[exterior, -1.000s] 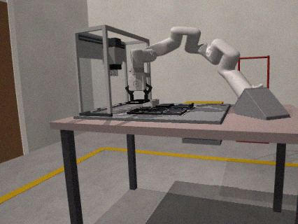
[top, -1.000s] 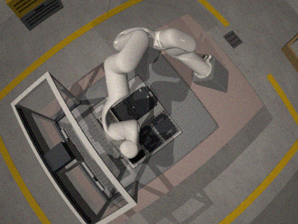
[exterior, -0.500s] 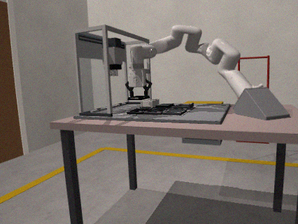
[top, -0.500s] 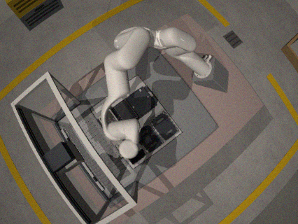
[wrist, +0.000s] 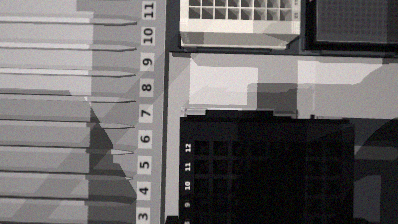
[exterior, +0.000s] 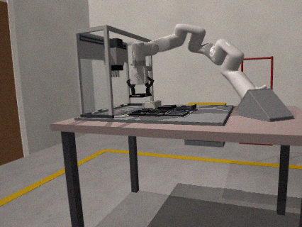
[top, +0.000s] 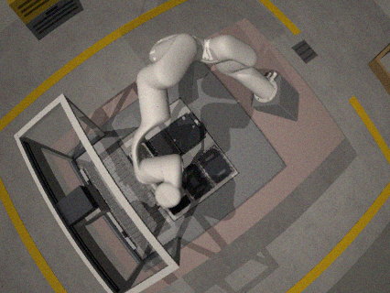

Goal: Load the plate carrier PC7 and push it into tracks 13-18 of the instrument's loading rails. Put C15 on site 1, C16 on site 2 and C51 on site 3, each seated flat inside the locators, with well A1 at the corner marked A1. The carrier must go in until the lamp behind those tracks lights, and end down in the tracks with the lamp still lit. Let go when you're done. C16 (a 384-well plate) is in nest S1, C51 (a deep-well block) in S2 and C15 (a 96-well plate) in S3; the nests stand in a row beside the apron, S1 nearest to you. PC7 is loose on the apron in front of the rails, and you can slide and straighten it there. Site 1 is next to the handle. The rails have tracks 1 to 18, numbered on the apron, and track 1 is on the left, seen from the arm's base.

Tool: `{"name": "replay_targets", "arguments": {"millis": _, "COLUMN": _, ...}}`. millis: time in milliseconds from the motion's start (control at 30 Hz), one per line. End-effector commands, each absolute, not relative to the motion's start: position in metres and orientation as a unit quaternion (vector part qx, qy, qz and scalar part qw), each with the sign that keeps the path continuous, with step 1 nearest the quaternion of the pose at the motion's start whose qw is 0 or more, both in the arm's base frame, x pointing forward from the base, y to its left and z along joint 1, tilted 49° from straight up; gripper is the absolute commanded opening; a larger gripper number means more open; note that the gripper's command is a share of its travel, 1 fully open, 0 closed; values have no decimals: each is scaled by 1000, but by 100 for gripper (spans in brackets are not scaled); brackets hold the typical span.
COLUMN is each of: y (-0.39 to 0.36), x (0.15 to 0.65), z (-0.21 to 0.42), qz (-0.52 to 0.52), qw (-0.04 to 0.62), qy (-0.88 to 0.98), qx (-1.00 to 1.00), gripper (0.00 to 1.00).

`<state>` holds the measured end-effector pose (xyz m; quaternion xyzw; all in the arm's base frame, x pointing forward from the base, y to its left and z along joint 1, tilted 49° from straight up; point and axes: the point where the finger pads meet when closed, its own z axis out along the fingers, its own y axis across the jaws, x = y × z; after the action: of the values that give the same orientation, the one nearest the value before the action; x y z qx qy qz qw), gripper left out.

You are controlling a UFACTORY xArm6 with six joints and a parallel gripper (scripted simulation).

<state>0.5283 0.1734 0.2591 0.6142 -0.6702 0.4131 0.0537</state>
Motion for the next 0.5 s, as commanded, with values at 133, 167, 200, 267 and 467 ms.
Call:
{"name": "replay_targets", "arguments": {"millis": 133, "y": 182, "x": 523, "z": 269, "qz": 413, "qw": 52, "qy": -670, "qx": 614, "gripper": 0}}
{"name": "replay_targets", "arguments": {"millis": 167, "y": 183, "x": 522, "z": 270, "qz": 413, "qw": 52, "qy": -670, "qx": 614, "gripper": 0}}
{"name": "replay_targets", "arguments": {"millis": 200, "y": 183, "x": 522, "z": 270, "qz": 413, "qw": 52, "qy": -670, "qx": 614, "gripper": 0}}
{"name": "replay_targets", "arguments": {"millis": 267, "y": 184, "x": 521, "z": 271, "qz": 413, "qw": 52, "qy": -670, "qx": 614, "gripper": 0}}
{"name": "replay_targets", "arguments": {"millis": 467, "y": 189, "x": 518, "z": 276, "qz": 413, "qw": 52, "qy": -670, "qx": 614, "gripper": 0}}
